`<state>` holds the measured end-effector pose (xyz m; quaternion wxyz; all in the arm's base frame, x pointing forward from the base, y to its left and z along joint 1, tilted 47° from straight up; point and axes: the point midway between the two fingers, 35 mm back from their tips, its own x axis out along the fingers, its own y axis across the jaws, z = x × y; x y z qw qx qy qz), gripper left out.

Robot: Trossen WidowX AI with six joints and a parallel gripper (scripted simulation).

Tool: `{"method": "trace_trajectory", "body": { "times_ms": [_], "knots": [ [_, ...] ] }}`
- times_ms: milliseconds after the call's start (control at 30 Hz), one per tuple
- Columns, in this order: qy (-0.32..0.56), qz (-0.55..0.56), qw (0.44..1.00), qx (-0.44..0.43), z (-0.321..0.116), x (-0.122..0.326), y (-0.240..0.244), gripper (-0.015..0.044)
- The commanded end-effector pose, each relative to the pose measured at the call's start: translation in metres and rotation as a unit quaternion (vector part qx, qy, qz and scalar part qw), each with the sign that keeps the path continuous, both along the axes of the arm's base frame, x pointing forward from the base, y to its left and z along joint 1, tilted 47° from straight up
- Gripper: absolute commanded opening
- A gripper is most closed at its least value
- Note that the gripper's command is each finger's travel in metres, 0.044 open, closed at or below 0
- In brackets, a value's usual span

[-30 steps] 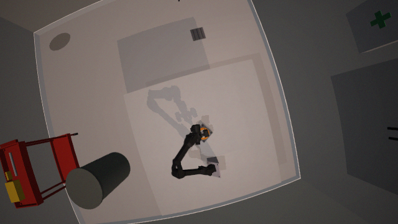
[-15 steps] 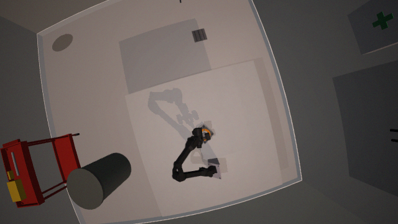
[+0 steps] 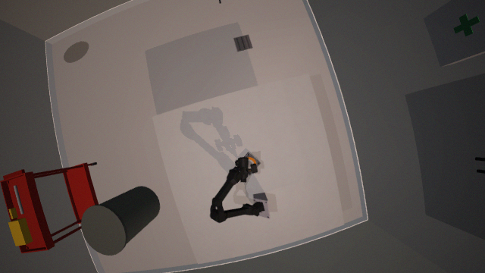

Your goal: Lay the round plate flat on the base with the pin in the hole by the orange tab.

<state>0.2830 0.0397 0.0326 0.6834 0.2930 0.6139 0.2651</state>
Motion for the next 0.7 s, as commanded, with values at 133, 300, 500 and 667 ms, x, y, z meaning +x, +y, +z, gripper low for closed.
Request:
{"method": "trace_trajectory", "body": {
  "times_ms": [133,300,500,667],
  "knots": [
    [-0.01,-0.001,1.0,-0.005,0.0221,-0.0052,-0.0245,0.0],
    [-0.004,-0.004,1.0,-0.001,0.0149,-0.004,-0.0186,0.0],
    [-0.004,-0.004,1.0,-0.001,0.0149,-0.004,-0.0186,0.0],
    [-0.004,-0.004,1.0,-0.001,0.0149,-0.004,-0.0186,0.0]
  ]
}}
